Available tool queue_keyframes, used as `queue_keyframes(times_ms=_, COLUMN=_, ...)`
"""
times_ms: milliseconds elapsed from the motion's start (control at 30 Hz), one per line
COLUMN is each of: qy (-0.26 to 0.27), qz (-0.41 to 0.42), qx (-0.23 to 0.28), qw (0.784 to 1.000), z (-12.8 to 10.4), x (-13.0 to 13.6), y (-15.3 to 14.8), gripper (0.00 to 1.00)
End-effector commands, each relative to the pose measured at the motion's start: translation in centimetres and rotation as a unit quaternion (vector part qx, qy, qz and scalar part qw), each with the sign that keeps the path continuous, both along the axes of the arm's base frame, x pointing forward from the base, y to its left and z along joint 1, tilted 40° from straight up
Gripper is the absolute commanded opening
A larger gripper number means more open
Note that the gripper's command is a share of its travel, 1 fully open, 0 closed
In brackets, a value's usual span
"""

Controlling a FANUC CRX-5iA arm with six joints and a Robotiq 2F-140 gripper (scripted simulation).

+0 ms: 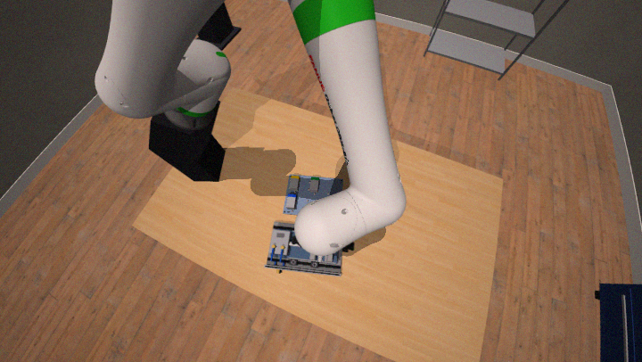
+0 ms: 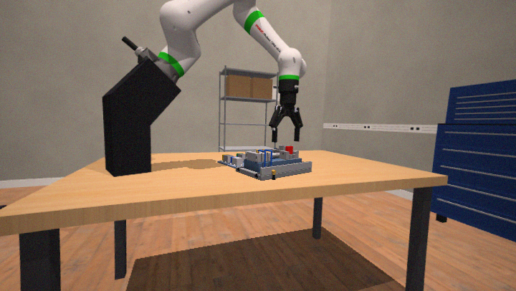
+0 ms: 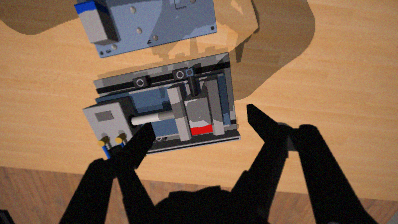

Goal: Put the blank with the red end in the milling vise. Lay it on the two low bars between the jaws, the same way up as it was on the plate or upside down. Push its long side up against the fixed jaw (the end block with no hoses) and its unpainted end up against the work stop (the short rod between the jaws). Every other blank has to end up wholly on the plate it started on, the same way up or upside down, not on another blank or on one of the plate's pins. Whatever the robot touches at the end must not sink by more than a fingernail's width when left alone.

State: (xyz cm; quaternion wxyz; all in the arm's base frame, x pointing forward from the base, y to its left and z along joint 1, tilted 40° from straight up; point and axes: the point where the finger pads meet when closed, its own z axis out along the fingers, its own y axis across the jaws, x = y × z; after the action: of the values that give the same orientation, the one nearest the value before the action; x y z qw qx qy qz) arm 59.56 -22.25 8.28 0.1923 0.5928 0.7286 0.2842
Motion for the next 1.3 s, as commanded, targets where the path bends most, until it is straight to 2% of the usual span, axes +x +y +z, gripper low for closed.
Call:
queue_keyframes(times_ms=0, qy=-0.001, qz=0.0, qx=-0.001, qw=1.0, z=0.1, x=-0.01, y=-0.07, gripper=1.0)
queue_keyframes(times_ms=1267, qy=-0.001, qz=0.0, qx=-0.001, qw=1.0, z=0.65, x=-0.45, y=-0.2, gripper=1.0)
